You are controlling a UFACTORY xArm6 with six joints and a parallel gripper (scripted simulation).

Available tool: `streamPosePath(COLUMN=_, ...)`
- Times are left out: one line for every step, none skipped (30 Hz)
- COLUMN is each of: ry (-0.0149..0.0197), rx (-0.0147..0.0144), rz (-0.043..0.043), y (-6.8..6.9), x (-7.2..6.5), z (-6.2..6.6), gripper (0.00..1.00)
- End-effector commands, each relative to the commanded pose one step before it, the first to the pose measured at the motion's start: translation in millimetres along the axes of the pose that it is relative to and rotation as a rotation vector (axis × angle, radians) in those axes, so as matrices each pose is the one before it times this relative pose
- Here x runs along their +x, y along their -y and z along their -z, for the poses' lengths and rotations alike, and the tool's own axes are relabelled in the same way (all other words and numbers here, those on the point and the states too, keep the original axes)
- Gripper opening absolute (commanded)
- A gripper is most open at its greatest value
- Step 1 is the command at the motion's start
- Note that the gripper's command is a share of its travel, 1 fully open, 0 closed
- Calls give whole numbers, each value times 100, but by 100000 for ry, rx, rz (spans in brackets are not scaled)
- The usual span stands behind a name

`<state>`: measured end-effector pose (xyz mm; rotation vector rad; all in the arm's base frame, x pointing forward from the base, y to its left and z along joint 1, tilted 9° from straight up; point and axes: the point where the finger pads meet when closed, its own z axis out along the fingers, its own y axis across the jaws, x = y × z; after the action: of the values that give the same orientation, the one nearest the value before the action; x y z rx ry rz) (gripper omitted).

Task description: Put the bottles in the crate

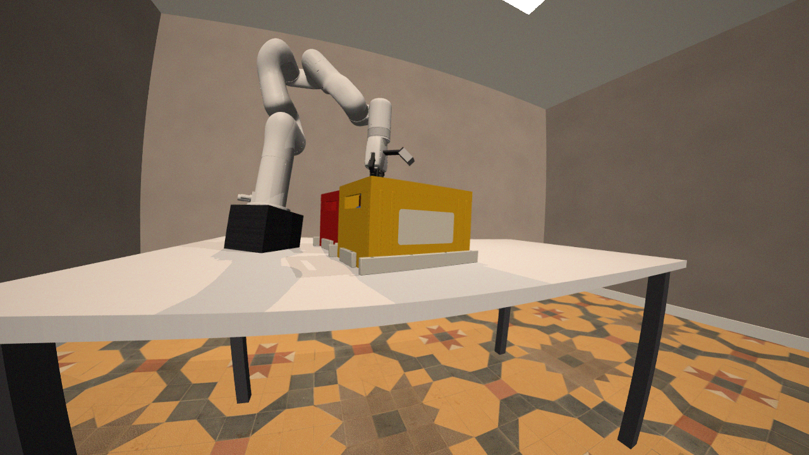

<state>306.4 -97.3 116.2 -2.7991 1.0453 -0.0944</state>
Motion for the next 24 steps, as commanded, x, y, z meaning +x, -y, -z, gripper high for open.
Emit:
streamPosePath(ry=-390, rx=131, rz=41, y=63, x=145, z=-205, gripper=0)
streamPosePath(ry=0, rx=0, rz=0, y=0, x=0, z=0, gripper=0)
streamPosePath(ry=0, rx=0, rz=0, y=0, x=1, z=-101, gripper=0)
streamPosePath(ry=0, rx=0, rz=0, y=1, x=1, z=-100, gripper=0)
streamPosePath(ry=0, rx=0, rz=0, y=0, x=2, z=-100, gripper=0)
streamPosePath(ry=0, rx=0, rz=0, y=0, x=2, z=-100, gripper=0)
streamPosePath(ry=0, rx=0, rz=0, y=0, x=0, z=-100, gripper=0)
streamPosePath(ry=0, rx=0, rz=0, y=-1, x=-3, z=-100, gripper=0)
streamPosePath(ry=0, rx=0, rz=0, y=-1, x=-5, z=-100, gripper=0)
streamPosePath(ry=0, rx=0, rz=0, y=0, x=-4, z=-100, gripper=0)
streamPosePath(ry=0, rx=0, rz=0, y=0, x=-1, z=-100, gripper=0)
streamPosePath(ry=0, rx=0, rz=0, y=0, x=1, z=-100, gripper=0)
streamPosePath(ry=0, rx=0, rz=0, y=0, x=3, z=-100, gripper=0)
streamPosePath(ry=0, rx=0, rz=0, y=0, x=2, z=-100, gripper=0)
streamPosePath(ry=0, rx=0, rz=0, y=0, x=0, z=-100, gripper=0)
streamPosePath(ry=0, rx=0, rz=0, y=0, x=-1, z=-100, gripper=0)
streamPosePath(ry=0, rx=0, rz=0, y=0, x=0, z=-1, gripper=0)
streamPosePath(ry=0, rx=0, rz=0, y=0, x=0, z=0, gripper=0)
streamPosePath(ry=0, rx=0, rz=0, y=0, x=0, z=0, gripper=0)
streamPosePath(ry=0, rx=0, rz=0, y=0, x=1, z=-51, gripper=0)
streamPosePath(ry=0, rx=0, rz=0, y=0, x=0, z=-50, gripper=0)
streamPosePath(ry=0, rx=0, rz=0, y=0, x=0, z=-50, gripper=0)
streamPosePath(ry=0, rx=0, rz=0, y=0, x=0, z=-50, gripper=0)
streamPosePath(ry=0, rx=0, rz=0, y=0, x=0, z=-50, gripper=0)
